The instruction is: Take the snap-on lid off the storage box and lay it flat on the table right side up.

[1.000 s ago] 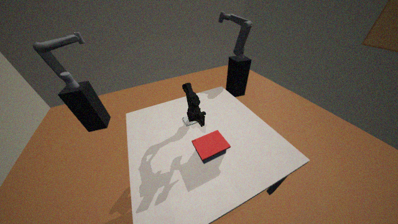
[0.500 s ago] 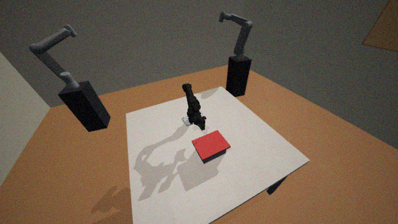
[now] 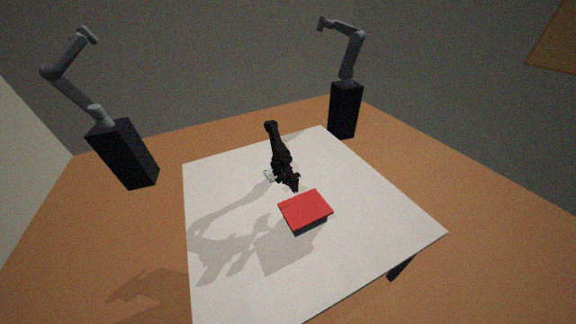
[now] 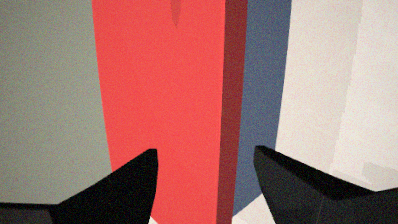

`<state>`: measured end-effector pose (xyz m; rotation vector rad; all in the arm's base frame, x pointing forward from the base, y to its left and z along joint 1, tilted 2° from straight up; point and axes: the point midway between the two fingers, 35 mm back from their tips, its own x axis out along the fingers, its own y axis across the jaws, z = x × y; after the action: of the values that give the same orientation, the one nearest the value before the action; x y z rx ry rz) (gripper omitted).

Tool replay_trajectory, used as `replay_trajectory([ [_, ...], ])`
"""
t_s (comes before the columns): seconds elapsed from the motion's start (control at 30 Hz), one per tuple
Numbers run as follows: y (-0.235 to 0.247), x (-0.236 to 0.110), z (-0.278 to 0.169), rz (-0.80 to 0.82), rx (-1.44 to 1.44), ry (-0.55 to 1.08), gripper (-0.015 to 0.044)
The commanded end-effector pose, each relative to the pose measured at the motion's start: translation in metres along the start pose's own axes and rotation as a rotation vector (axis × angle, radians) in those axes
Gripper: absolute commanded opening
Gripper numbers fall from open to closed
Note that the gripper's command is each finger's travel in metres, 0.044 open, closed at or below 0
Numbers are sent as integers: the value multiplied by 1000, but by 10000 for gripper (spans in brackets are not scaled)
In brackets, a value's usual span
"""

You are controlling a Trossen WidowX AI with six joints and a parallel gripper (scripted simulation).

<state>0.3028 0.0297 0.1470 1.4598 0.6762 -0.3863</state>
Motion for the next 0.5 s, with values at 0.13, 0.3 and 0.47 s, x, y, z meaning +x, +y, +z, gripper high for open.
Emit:
replay_trajectory([
  [0.13, -2, 15, 1, -6, 8, -4, 235],
  [0.3, -3, 23, 1, -5, 8, -4, 235],
  [0.47, -4, 31, 0, -4, 9, -4, 235],
])
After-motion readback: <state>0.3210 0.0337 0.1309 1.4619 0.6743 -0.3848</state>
